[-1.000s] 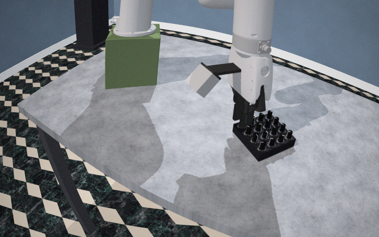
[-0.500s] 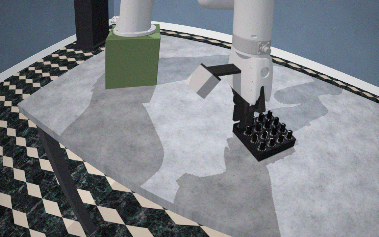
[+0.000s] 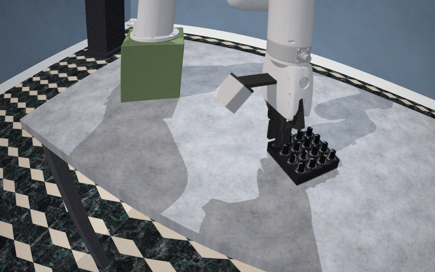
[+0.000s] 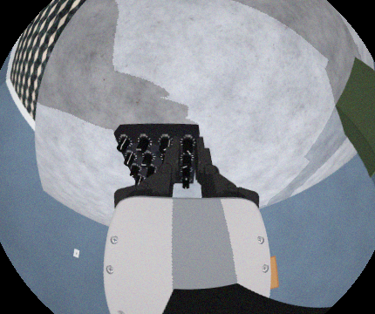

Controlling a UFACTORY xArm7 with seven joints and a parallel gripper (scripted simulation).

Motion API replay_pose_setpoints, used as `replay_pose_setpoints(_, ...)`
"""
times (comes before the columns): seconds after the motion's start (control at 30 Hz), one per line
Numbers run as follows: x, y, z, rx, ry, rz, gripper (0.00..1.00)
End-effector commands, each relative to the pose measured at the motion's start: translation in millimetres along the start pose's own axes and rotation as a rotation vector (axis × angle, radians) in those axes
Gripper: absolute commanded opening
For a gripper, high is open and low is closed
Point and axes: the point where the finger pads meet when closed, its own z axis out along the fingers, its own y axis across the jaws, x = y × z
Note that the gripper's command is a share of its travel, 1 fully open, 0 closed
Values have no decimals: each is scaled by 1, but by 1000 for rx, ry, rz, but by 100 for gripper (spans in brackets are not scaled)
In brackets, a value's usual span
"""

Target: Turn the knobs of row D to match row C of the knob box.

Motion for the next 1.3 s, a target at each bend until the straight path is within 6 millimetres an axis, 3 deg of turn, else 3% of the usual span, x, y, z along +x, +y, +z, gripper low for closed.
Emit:
replay_pose_setpoints(0.0,0,-1,-1,3,-1,0,19)
replay_pose_setpoints(0.4,0,-1,-1,3,-1,0,19)
replay_pose_setpoints(0.43,0,-1,-1,3,-1,0,8)
replay_pose_setpoints(1.27,0,-1,-1,3,-1,0,8)
